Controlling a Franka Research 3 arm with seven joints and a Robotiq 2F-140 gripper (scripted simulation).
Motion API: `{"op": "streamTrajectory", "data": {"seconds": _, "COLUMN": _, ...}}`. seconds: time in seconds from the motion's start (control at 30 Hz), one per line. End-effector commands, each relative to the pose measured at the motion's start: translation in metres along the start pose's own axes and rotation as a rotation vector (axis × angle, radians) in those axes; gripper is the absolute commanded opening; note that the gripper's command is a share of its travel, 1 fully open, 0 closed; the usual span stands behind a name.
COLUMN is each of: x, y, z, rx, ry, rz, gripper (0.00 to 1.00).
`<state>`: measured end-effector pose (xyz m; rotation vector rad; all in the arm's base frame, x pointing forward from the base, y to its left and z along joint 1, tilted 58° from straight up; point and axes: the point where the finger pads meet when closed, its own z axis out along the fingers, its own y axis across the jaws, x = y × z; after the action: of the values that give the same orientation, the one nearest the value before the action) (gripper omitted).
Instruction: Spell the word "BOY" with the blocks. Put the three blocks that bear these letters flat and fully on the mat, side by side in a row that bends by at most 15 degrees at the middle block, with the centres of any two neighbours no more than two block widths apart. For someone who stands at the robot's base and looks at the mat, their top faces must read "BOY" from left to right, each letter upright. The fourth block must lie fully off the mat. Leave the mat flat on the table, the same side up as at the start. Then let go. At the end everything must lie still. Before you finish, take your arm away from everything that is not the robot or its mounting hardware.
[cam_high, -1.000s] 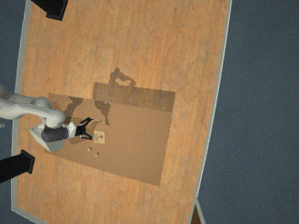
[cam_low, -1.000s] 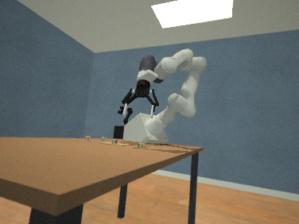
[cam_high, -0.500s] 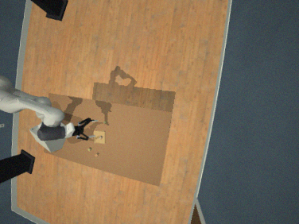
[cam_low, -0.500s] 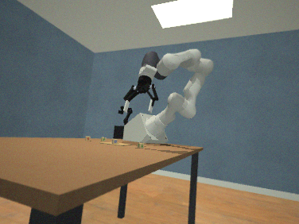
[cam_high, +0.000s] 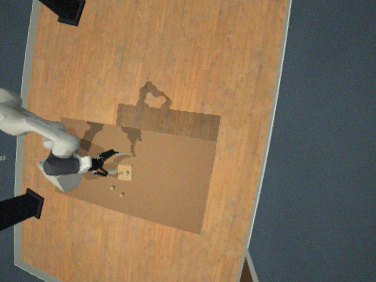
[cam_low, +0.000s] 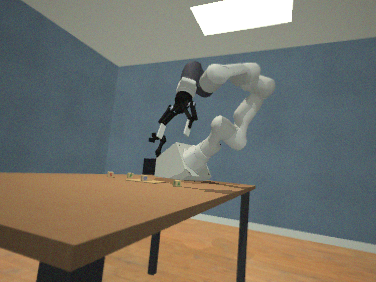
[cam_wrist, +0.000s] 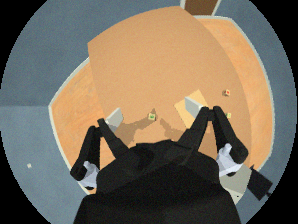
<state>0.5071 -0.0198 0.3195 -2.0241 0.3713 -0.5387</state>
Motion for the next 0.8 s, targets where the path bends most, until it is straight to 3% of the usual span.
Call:
{"op": "streamTrajectory", "data": {"seconds": 0.0, "x": -0.001, "y": -0.003, "z": -0.002, "rx": 0.001, "ry": -0.005, "rz": 0.138, "gripper": 1.0}}
{"op": "streamTrajectory", "data": {"seconds": 0.77, "x": 0.006, "y": 0.001, "z": -0.018, "rx": -0.057, "ry": 0.023, "rz": 0.458, "gripper": 1.0}}
